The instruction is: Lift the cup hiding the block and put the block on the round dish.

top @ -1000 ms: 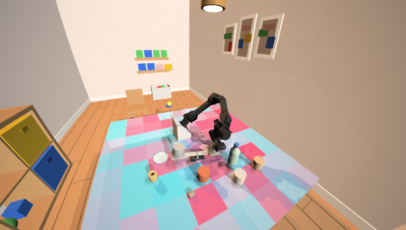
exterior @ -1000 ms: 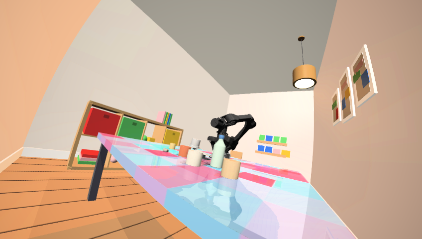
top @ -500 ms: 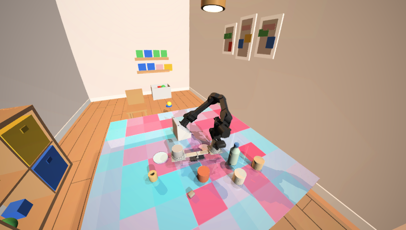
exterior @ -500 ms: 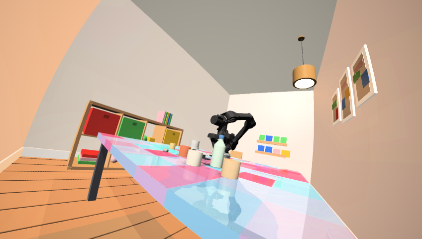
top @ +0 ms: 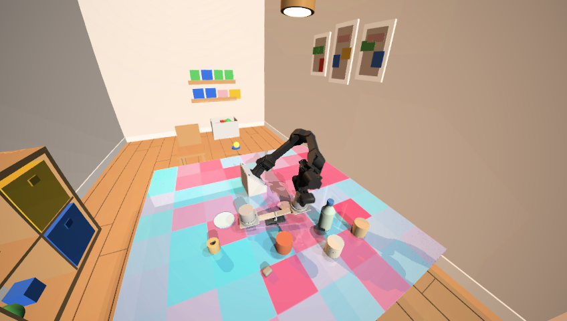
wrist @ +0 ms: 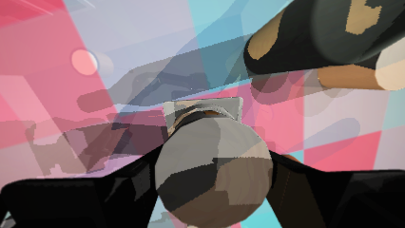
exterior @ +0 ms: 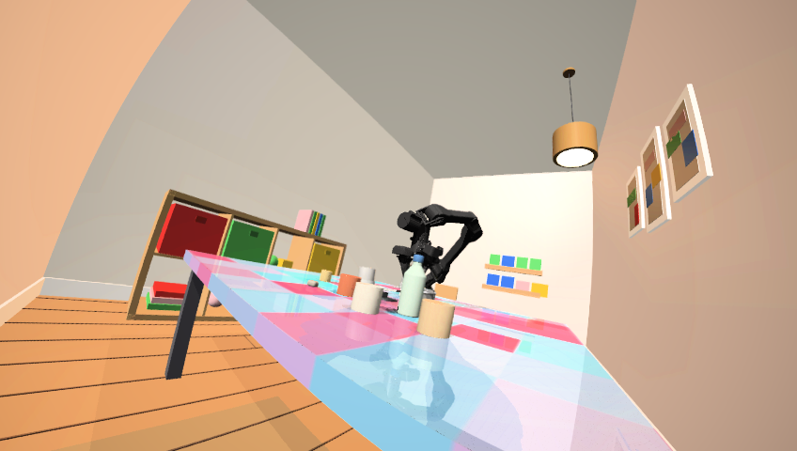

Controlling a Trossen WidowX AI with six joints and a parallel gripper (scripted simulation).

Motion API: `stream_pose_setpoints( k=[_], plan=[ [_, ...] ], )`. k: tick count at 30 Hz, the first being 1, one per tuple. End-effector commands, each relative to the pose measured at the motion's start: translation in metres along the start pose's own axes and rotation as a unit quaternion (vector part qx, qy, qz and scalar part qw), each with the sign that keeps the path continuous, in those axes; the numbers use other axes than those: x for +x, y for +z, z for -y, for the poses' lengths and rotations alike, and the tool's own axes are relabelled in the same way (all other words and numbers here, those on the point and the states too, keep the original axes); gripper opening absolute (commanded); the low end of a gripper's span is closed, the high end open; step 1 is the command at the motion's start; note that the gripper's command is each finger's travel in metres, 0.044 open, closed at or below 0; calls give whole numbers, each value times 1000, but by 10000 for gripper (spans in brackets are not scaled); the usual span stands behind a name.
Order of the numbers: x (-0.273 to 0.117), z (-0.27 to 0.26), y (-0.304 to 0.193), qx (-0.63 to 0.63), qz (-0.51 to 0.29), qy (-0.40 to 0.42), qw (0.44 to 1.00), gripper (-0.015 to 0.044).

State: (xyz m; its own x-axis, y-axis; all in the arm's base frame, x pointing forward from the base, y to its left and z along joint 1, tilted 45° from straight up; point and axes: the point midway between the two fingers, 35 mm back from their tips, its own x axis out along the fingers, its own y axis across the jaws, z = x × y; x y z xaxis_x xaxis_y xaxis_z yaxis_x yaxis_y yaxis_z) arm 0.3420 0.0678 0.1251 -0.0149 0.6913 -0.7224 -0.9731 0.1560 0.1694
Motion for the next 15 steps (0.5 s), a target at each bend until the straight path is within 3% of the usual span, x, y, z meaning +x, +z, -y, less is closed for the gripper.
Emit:
stream_pose_setpoints(
  k=[1,15],
  plan=[
    [-9,5,5,-7,7,-11,1000,0],
    [-28,4,4,1,8,-14,1000,0]
  ],
)
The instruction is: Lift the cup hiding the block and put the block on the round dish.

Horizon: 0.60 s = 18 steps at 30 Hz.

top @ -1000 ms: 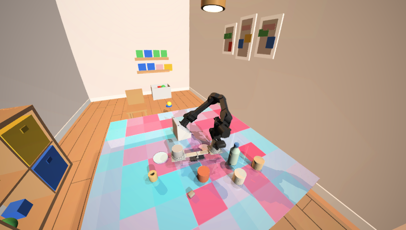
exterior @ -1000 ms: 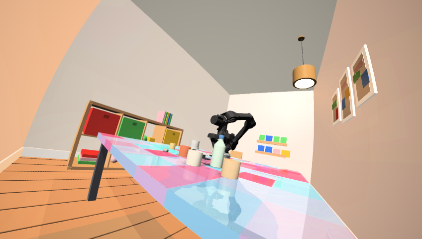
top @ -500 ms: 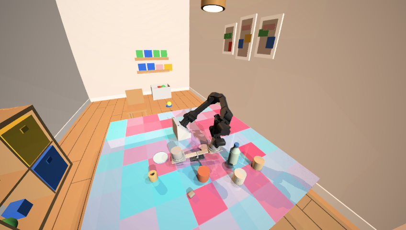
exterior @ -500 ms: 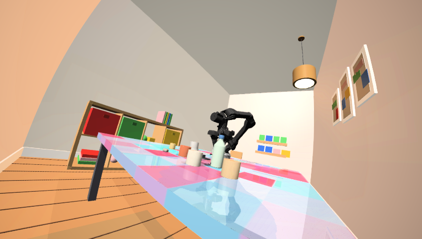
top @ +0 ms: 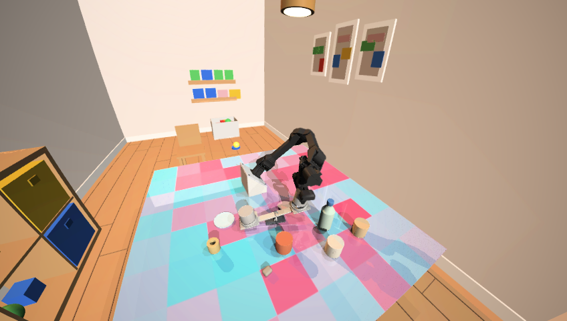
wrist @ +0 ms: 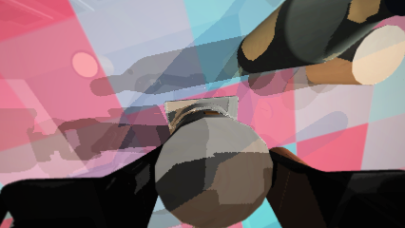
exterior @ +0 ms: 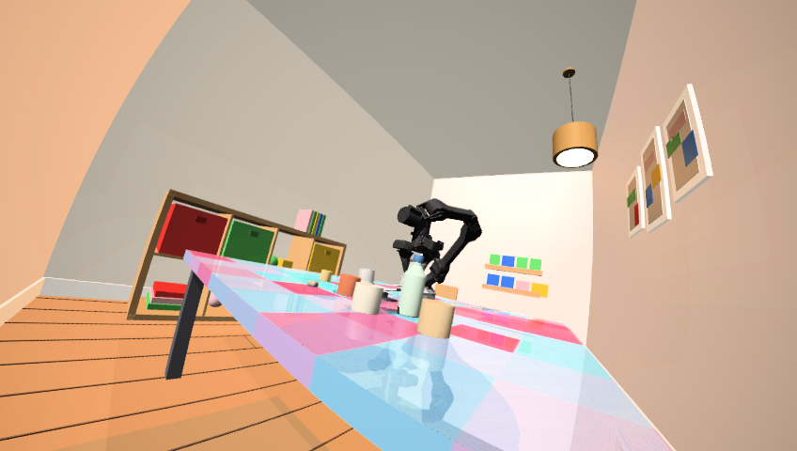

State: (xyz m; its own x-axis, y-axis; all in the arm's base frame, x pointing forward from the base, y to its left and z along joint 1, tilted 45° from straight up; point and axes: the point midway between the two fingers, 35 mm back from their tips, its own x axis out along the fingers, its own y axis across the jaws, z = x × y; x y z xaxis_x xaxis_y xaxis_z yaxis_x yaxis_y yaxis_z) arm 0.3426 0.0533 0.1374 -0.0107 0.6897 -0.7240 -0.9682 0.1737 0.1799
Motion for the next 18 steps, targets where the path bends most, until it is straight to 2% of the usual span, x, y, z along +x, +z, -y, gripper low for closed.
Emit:
stream_pose_setpoints(
  k=[1,18],
  plan=[
    [-10,4,6,-9,8,-12,1000,0],
    [-32,2,5,2,10,-16,1000,0]
  ],
)
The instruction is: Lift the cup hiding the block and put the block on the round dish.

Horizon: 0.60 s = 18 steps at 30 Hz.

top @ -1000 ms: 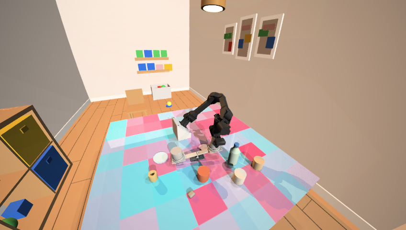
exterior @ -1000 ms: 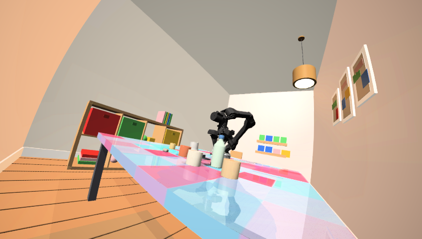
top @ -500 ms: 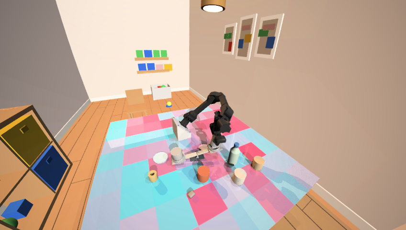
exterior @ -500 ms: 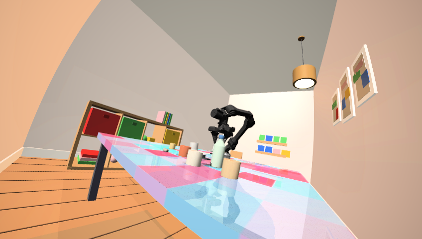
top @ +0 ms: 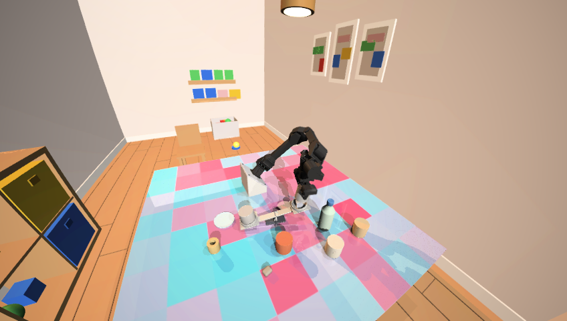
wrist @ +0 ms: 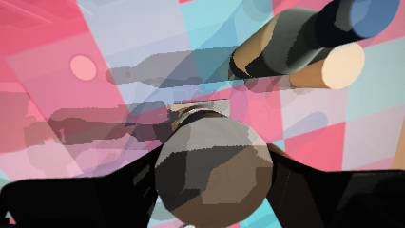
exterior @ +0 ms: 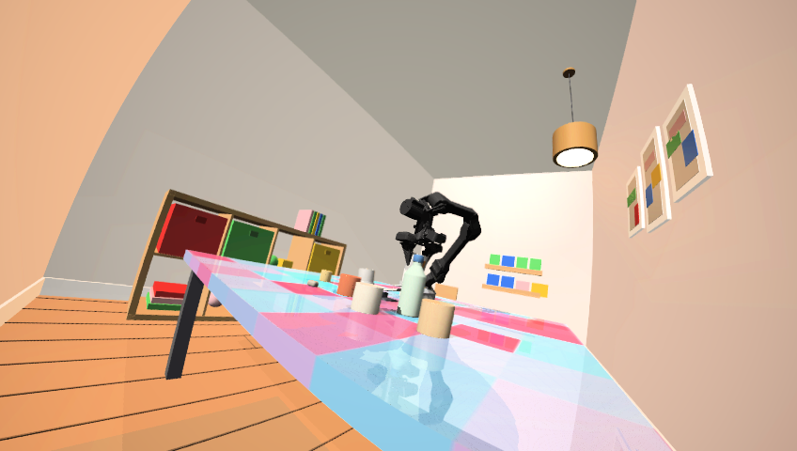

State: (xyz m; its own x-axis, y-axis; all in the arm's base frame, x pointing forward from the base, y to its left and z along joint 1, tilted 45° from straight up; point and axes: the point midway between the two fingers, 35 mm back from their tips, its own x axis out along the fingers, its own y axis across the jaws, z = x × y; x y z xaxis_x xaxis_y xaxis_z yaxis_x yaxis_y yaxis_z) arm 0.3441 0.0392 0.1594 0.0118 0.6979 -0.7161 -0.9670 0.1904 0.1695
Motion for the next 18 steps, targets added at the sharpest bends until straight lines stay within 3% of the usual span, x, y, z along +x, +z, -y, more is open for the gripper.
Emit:
stream_pose_setpoints(
  k=[1,18],
  plan=[
    [-8,2,0,0,2,-6,1000,0],
    [-30,-2,0,10,4,-10,1000,0]
  ],
)
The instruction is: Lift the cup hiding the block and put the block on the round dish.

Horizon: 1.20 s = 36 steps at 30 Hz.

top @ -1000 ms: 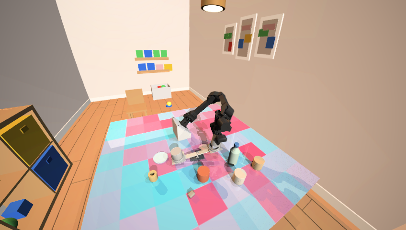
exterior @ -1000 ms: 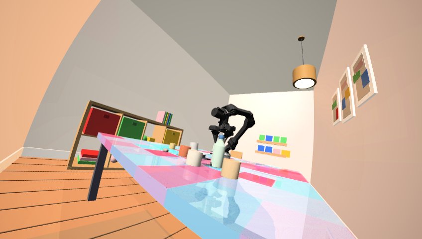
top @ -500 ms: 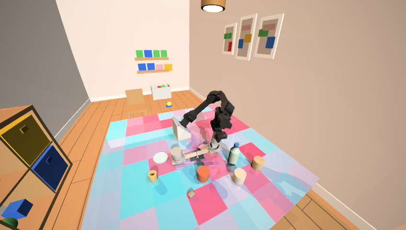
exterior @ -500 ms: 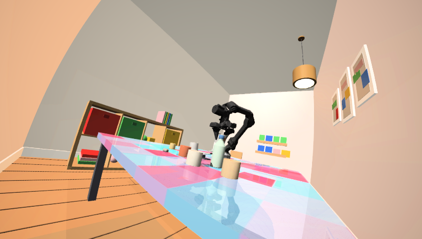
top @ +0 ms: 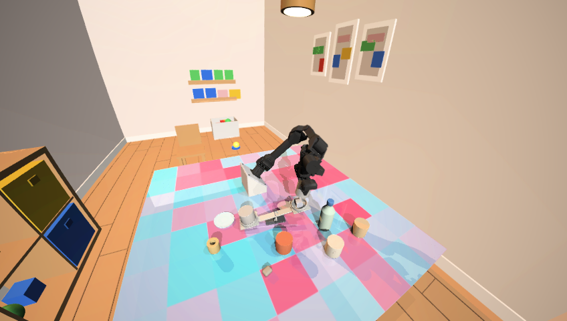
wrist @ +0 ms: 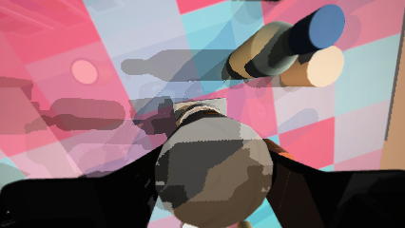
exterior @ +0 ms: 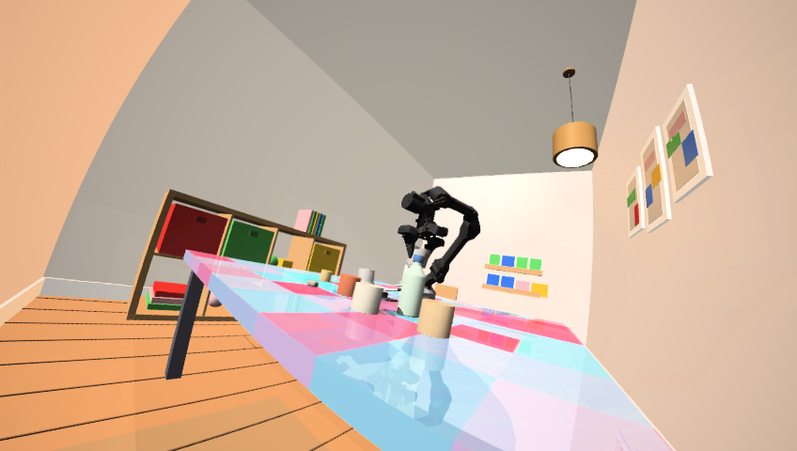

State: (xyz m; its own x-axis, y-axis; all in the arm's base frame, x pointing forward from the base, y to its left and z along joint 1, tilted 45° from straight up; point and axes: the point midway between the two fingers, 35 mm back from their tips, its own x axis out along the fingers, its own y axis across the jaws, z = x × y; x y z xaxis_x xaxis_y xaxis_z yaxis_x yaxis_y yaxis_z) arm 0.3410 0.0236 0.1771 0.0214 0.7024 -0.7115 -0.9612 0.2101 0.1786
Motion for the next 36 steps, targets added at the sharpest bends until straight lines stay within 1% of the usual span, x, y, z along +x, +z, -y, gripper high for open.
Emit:
stream_pose_setpoints(
  k=[1,5,6,36],
  plan=[
    [-8,1,0,0,0,-6,1000,0],
    [-13,0,0,2,0,-7,1000,0],
    [-6,-1,0,3,1,-1,1000,0],
    [-6,-1,0,3,1,-1,1000,0]
  ],
)
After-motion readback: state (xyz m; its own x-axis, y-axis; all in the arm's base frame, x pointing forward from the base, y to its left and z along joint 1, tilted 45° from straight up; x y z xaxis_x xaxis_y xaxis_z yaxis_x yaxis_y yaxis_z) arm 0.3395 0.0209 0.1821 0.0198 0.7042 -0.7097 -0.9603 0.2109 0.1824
